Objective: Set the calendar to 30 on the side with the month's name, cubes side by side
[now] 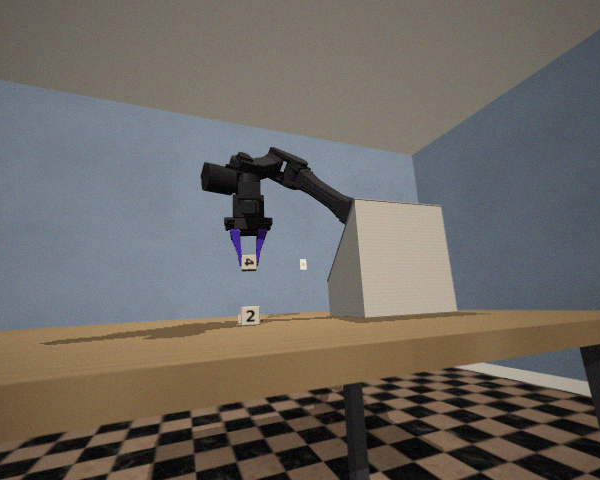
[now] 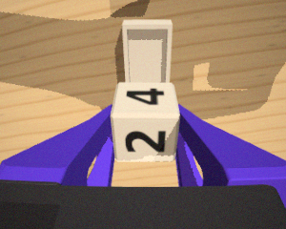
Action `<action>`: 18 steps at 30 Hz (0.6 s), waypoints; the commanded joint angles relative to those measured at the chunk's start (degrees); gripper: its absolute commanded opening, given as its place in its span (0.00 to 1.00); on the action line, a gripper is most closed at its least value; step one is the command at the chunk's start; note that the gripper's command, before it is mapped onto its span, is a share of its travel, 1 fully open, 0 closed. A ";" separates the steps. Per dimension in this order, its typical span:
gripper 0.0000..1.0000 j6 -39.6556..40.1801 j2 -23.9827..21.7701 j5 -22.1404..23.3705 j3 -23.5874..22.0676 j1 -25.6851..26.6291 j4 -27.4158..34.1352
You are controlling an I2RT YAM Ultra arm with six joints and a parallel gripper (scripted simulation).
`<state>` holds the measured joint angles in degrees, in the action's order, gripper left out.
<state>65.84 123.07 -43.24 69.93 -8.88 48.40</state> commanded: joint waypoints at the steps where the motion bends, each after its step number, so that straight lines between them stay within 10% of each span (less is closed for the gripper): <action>1: 0.27 0.07 -0.19 0.09 0.10 -0.86 -0.15; 18: 0.27 5.02 1.75 -0.54 -3.17 2.78 -8.74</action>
<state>69.12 124.86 -43.75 66.87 -6.00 42.57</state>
